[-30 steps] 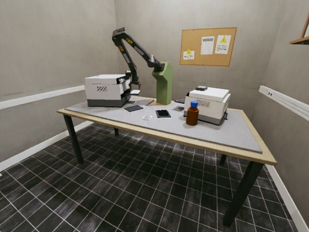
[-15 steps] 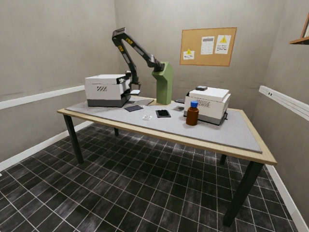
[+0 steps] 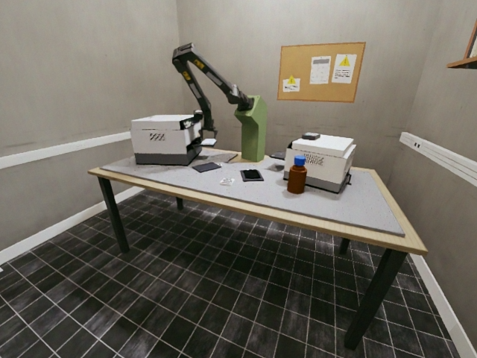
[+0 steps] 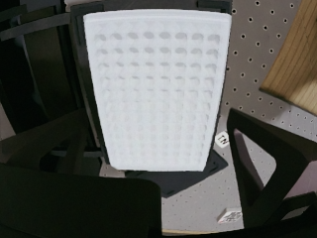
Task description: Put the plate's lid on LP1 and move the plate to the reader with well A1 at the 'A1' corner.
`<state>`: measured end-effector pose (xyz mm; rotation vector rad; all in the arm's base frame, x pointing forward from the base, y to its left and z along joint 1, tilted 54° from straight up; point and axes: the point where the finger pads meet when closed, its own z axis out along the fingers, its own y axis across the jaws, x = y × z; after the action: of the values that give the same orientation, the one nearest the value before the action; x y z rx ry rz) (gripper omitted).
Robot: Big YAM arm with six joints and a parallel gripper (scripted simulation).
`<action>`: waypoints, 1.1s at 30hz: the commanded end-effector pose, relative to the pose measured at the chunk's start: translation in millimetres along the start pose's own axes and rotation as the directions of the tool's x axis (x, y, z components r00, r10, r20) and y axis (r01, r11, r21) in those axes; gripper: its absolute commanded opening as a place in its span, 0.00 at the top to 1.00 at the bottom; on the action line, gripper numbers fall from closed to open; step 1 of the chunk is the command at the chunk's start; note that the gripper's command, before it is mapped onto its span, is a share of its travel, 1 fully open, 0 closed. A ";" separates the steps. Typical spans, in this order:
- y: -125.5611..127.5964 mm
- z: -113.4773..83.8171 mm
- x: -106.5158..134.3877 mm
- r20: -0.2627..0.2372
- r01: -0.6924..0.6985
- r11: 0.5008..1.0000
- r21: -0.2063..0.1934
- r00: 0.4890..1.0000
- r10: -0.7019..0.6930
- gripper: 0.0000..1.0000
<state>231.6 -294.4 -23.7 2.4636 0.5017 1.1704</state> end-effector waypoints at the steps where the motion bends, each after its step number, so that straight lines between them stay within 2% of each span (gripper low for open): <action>1: -15.1 4.2 2.5 -0.002 -0.014 1.000 0.021 1.000 0.014 0.00; 7: -13.6 3.8 -1.5 0.004 -0.016 1.000 0.014 1.000 0.016 0.00; 17: 9.3 10.4 6.0 -0.009 0.024 1.000 -0.015 1.000 -0.024 0.00; 20: 8.4 11.5 5.0 -0.009 0.021 1.000 -0.013 1.000 -0.021 0.00; 27: -12.5 9.9 -0.8 0.004 -0.019 1.000 0.019 1.000 0.019 0.00; 33: -11.6 9.9 3.6 -0.002 -0.006 1.000 0.013 1.000 0.006 0.00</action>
<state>237.9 -296.5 -29.4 2.4668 0.4975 1.1699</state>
